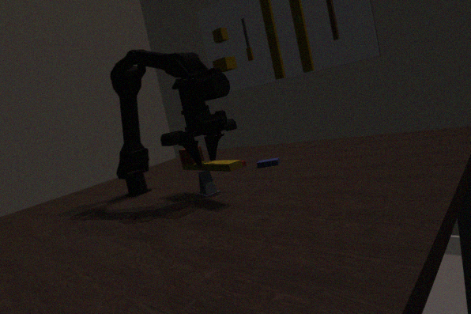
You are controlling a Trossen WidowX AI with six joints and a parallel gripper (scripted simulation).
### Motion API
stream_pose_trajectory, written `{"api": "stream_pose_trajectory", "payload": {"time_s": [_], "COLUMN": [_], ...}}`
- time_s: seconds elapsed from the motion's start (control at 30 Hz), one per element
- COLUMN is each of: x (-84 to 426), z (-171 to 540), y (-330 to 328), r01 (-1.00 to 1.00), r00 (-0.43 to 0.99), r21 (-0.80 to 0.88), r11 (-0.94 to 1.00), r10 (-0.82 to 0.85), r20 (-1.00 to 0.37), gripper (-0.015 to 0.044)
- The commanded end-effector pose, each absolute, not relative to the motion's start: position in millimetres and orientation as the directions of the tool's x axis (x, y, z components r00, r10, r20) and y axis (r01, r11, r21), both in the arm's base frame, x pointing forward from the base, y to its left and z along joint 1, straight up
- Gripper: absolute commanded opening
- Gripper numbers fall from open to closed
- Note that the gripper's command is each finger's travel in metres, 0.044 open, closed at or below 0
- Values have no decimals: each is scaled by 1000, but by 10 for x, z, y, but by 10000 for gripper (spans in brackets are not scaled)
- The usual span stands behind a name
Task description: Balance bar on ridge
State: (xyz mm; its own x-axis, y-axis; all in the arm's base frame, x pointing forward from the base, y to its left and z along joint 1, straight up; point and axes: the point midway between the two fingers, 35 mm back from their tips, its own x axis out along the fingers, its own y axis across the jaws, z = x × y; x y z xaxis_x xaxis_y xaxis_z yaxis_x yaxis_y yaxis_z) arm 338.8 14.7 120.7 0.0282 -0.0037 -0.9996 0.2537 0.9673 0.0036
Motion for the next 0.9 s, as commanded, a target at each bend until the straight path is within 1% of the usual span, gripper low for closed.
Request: {"api": "stream_pose_trajectory", "payload": {"time_s": [0.0, 0.87], "x": [3389, 3388], "z": [1201, 1179], "y": [155, 155], "r01": [255, 255], "r00": [29, 29], "r21": [9, 9], "r11": [967, 967], "r10": [1, 1], "r20": [-1000, -1000], "gripper": [0, 0]}}
